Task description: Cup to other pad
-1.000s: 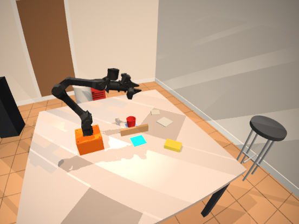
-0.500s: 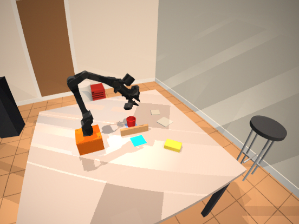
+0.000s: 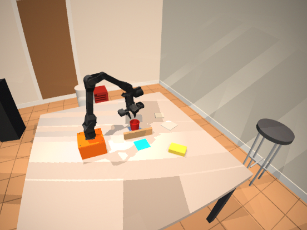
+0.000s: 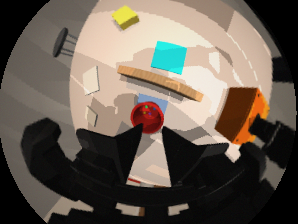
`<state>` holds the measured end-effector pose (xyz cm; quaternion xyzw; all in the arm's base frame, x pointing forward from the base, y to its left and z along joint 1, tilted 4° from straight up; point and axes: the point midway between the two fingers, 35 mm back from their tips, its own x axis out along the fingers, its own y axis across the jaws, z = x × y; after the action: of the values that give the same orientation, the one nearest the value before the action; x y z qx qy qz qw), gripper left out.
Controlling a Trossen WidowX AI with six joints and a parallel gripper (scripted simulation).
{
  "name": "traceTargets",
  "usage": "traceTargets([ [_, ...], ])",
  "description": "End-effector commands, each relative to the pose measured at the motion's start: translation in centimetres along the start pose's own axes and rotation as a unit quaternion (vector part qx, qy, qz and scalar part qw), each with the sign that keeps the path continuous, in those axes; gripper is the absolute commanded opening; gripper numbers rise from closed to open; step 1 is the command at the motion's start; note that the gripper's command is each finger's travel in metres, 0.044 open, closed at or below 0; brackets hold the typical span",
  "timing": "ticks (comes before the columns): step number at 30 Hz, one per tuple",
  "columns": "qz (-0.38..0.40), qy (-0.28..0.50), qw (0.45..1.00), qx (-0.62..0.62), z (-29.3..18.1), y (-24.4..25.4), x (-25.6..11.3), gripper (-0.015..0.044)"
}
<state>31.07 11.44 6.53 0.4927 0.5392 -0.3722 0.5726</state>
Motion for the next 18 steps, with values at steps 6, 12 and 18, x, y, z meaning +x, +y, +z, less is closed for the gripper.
traceTargets([
  [6, -0.061, -0.003, 0.996, 0.058, -0.9, -1.4, 1.4, 0.0148],
  [12, -0.061, -0.003, 0.996, 0.058, -0.9, -1.4, 1.6, 0.0148],
  [18, -0.061, -0.003, 0.996, 0.058, -0.9, -1.4, 2.5, 0.0148],
])
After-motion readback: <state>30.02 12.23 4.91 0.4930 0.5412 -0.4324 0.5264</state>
